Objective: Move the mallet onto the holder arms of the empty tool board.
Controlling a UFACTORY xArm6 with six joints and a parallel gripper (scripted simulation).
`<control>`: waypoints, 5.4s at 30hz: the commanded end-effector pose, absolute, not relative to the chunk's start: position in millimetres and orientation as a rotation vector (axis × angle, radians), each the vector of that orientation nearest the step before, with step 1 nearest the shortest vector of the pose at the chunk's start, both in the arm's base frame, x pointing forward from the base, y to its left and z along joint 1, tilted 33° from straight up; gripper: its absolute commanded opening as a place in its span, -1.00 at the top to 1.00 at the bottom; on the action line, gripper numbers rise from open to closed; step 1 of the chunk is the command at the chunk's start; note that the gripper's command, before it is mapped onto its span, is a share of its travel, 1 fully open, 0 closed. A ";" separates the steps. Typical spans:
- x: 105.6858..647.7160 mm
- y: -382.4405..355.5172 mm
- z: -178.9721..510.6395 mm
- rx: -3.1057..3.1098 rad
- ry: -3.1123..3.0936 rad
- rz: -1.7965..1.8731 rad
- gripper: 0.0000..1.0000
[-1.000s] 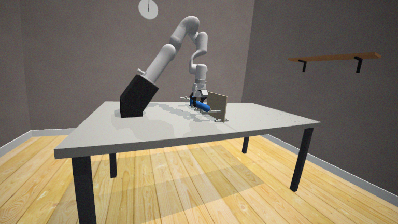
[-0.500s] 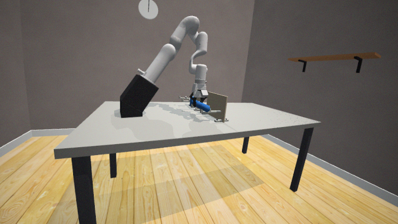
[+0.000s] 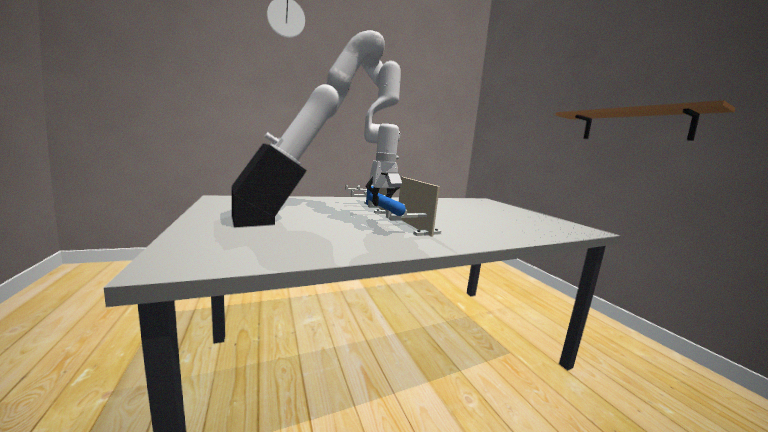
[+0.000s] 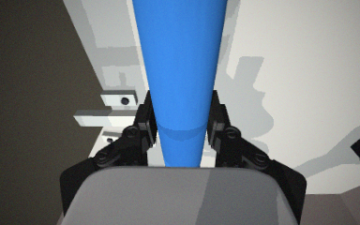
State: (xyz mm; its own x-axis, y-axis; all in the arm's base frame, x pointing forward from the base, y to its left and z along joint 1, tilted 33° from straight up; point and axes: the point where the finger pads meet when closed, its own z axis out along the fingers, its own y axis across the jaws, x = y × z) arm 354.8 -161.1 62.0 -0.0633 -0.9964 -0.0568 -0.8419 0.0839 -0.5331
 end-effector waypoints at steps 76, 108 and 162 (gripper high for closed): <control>344.7 18.6 154.0 -1.918 2.054 -0.380 1.00; 322.1 154.5 174.4 -1.810 1.961 -0.517 1.00; 373.6 158.1 96.9 -1.645 2.079 -0.467 1.00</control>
State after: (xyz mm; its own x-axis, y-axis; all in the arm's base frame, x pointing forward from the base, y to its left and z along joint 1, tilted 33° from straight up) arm 369.9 157.4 100.7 -0.1918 -0.9726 -0.1313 -0.8262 0.2322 -0.5132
